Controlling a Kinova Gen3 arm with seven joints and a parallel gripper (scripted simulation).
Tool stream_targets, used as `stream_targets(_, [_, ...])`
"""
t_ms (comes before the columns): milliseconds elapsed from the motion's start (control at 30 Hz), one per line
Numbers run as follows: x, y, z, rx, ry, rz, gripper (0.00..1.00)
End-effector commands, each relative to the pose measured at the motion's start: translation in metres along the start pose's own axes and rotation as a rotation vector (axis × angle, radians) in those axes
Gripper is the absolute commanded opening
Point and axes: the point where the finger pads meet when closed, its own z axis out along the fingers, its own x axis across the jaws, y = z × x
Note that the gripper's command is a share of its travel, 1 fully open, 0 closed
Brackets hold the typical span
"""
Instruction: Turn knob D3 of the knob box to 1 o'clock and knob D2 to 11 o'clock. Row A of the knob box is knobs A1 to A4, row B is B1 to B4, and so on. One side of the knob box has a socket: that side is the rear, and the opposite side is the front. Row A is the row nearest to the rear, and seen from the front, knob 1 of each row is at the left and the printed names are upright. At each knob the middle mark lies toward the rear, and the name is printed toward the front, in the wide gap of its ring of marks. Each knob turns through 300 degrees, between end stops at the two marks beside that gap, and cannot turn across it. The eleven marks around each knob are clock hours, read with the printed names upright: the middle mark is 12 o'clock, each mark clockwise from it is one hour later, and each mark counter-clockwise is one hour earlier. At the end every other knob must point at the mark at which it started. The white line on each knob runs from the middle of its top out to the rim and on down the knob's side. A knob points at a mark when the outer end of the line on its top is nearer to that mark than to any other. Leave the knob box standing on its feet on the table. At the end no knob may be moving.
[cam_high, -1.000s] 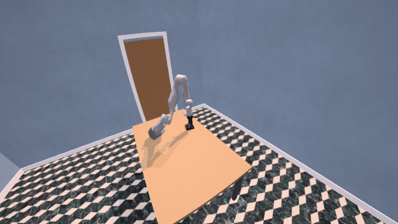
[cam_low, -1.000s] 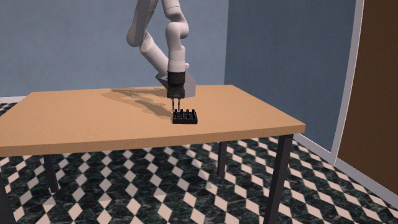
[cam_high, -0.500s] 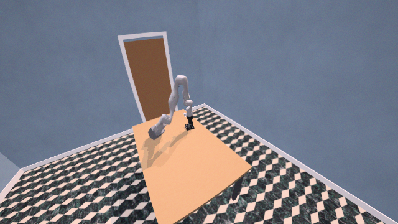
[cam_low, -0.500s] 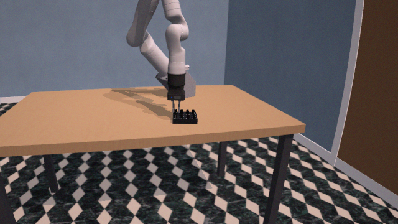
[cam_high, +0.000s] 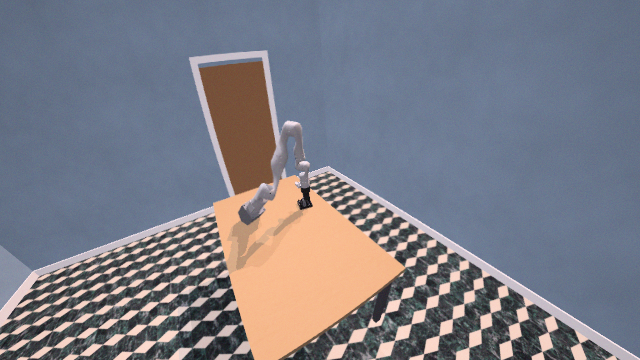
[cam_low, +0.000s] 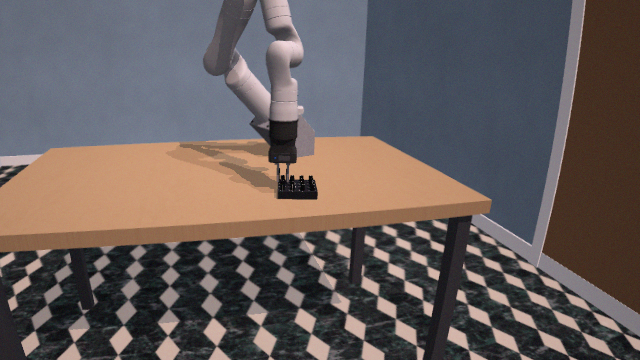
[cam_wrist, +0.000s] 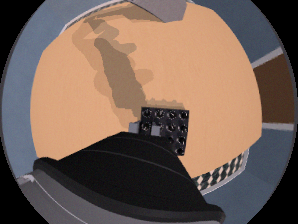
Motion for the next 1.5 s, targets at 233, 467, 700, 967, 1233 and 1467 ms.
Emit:
stream_targets(233, [0.0004, 0.0002, -0.0003, -0.001, 0.001, 0.000, 0.46])
stream_targets(467, [0.0004, 0.0002, -0.0003, -0.001, 0.001, 0.000, 0.46])
stream_targets(700, [0.0004, 0.0002, -0.0003, -0.001, 0.001, 0.000, 0.46])
stream_targets(967, [0.0004, 0.0002, -0.0003, -0.001, 0.001, 0.000, 0.46])
stream_targets(1233, [0.0004, 0.0002, -0.0003, -0.001, 0.001, 0.000, 0.30])
stream_targets(1467, [0.0004, 0.0002, -0.0003, -0.001, 0.001, 0.000, 0.30])
